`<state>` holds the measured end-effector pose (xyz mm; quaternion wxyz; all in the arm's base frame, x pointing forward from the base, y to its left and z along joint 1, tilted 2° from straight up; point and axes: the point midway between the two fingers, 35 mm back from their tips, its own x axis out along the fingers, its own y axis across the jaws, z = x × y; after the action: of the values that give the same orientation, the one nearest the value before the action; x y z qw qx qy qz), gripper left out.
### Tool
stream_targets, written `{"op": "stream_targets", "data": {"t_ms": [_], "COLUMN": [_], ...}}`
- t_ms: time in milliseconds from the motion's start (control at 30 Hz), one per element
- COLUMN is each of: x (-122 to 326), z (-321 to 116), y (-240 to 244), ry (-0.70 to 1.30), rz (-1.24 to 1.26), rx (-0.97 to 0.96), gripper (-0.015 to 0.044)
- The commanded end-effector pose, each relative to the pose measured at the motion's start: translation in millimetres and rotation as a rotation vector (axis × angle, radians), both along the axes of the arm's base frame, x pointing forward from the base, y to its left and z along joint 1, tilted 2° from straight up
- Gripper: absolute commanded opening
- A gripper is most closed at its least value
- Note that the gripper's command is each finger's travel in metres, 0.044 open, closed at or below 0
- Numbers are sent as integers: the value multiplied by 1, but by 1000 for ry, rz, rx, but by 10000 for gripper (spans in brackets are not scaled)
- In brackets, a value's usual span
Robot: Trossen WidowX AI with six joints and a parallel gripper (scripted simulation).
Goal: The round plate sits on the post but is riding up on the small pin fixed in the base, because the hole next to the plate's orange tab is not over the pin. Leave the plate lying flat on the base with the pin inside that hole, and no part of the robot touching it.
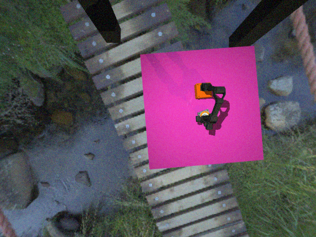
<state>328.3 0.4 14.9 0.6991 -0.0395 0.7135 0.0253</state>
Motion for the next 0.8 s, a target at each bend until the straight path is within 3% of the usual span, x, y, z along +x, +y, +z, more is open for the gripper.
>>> {"op": "stream_targets", "data": {"t_ms": [0,767], "x": [2,0], "z": [25,23], "y": [0,1], "ry": [-23,-16], "rz": [4,4], "rx": [-5,0], "gripper": [0,0]}}
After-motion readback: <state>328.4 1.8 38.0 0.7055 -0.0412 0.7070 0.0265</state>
